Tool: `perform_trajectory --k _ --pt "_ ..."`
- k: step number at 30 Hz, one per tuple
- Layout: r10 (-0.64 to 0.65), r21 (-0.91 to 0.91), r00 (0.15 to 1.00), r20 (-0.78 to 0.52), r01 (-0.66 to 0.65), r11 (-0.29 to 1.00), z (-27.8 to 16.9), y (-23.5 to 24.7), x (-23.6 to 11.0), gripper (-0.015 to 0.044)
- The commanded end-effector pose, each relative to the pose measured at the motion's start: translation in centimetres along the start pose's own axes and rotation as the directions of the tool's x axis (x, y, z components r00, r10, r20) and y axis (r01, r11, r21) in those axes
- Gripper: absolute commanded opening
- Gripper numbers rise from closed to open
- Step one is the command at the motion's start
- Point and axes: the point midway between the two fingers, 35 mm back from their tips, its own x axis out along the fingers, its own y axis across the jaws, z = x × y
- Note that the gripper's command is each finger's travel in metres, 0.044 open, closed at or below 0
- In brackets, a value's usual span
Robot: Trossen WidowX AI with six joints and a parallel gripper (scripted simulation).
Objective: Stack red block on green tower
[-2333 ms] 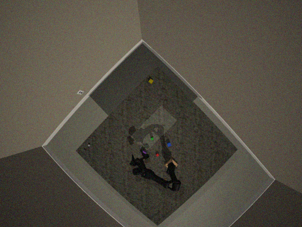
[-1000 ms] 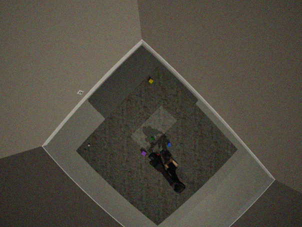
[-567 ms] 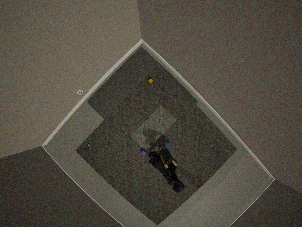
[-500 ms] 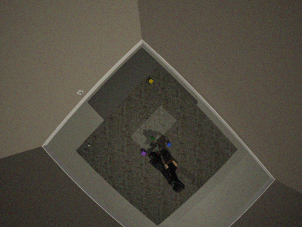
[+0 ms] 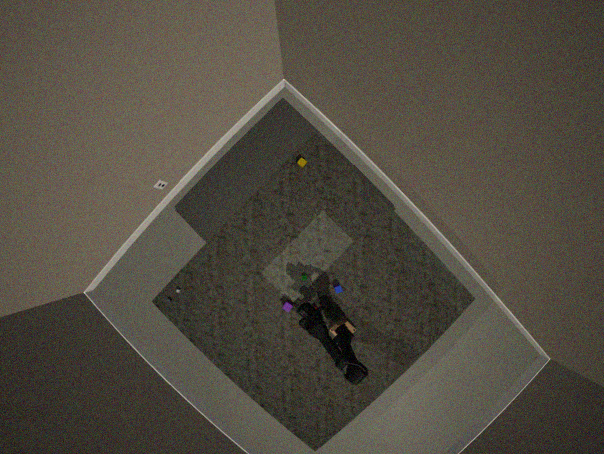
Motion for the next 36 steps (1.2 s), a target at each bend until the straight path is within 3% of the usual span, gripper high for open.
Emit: perform_trajectory --k 1,4,17,24,26,36 --pt "0.003 0.005 1.0 0.001 -0.003 1.0 0.0 0.1 0.0 0.044" --pt "0.003 0.005 1.0 0.001 -0.003 1.0 0.0 0.1 0.0 0.044" --pt "0.003 0.005 1.0 0.001 -0.003 1.0 0.0 0.1 0.0 0.0099" --pt "0.003 0.005 1.0 0.001 -0.003 1.0 0.0 0.1 0.0 0.0052" --pt "0.003 0.005 1.0 0.001 -0.003 1.0 0.0 0.0 -0.3 0.0" --pt "0.003 0.005 1.0 0.001 -0.003 1.0 0.1 0.0 -4.6 0.0"
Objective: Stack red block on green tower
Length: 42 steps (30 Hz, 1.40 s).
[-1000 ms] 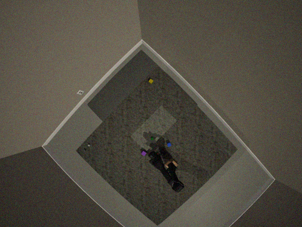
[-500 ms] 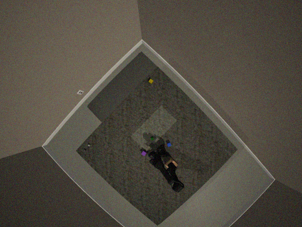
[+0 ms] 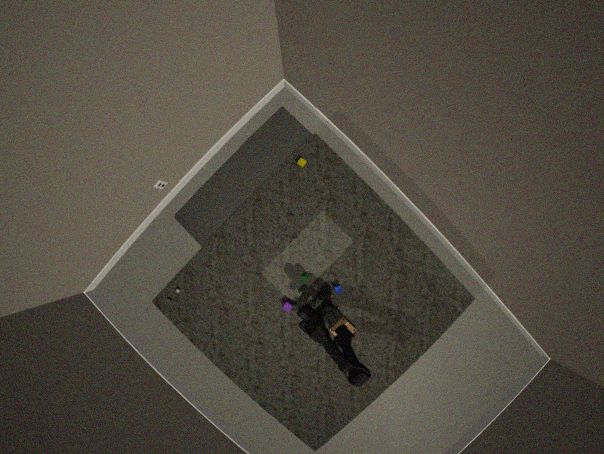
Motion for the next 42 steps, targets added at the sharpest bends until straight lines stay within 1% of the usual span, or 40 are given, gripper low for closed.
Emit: perform_trajectory --k 1,9,16,25,42 --pt "0.003 -0.005 1.0 0.013 -0.003 1.0 0.2 0.0 -1.8 0.0" --pt "0.003 -0.005 1.0 0.013 -0.003 1.0 0.1 0.0 -5.7 0.0" --pt "0.003 -0.005 1.0 0.013 -0.003 1.0 0.1 0.0 -8.4 0.0" --pt "0.002 -0.005 1.0 0.013 -0.002 1.0 0.3 -0.1 -8.7 0.0" --pt "0.0 -0.005 1.0 0.019 0.0 1.0 7.7 -2.7 -10.3 0.0"
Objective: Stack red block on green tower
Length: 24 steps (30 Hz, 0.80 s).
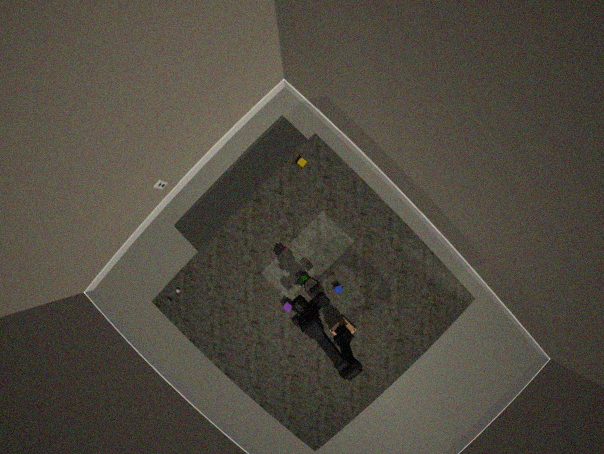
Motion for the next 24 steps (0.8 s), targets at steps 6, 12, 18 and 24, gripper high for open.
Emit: perform_trajectory --k 6,12,18,24 --pt "0.0 -0.004 1.0 0.007 0.0 1.0 3.7 -1.7 -0.2 0.0" --pt "-0.002 -0.004 1.0 0.009 0.002 1.0 6.1 -3.2 0.0 0.0" --pt "-0.003 -0.004 1.0 0.01 0.003 1.0 8.4 -4.7 0.5 0.0" --pt "-0.003 -0.005 1.0 0.011 0.003 1.0 10.0 -5.8 1.0 0.0"
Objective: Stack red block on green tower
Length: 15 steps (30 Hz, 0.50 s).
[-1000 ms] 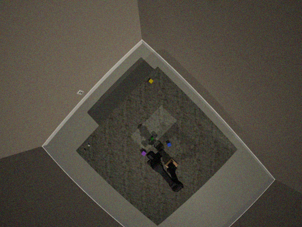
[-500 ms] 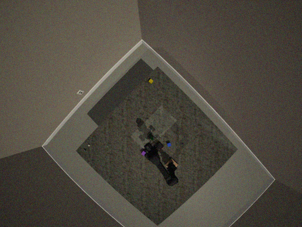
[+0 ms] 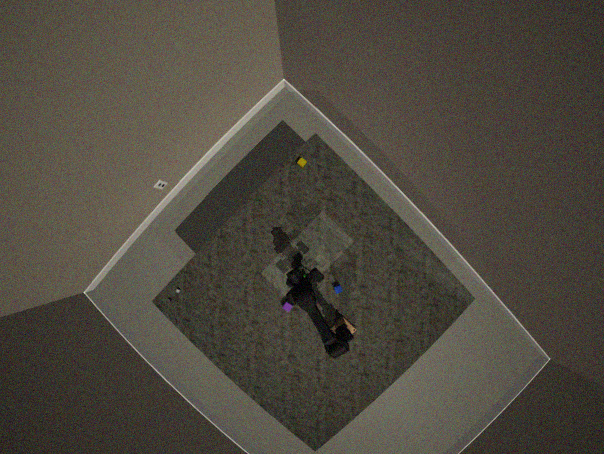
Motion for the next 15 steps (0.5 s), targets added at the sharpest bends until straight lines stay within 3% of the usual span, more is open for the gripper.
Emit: perform_trajectory --k 1,15 --pt "-0.002 -0.006 1.0 0.007 0.002 1.0 0.6 -0.3 0.0 0.0" --pt "-0.002 -0.006 1.0 0.007 0.002 1.0 0.5 -0.3 4.1 0.0"
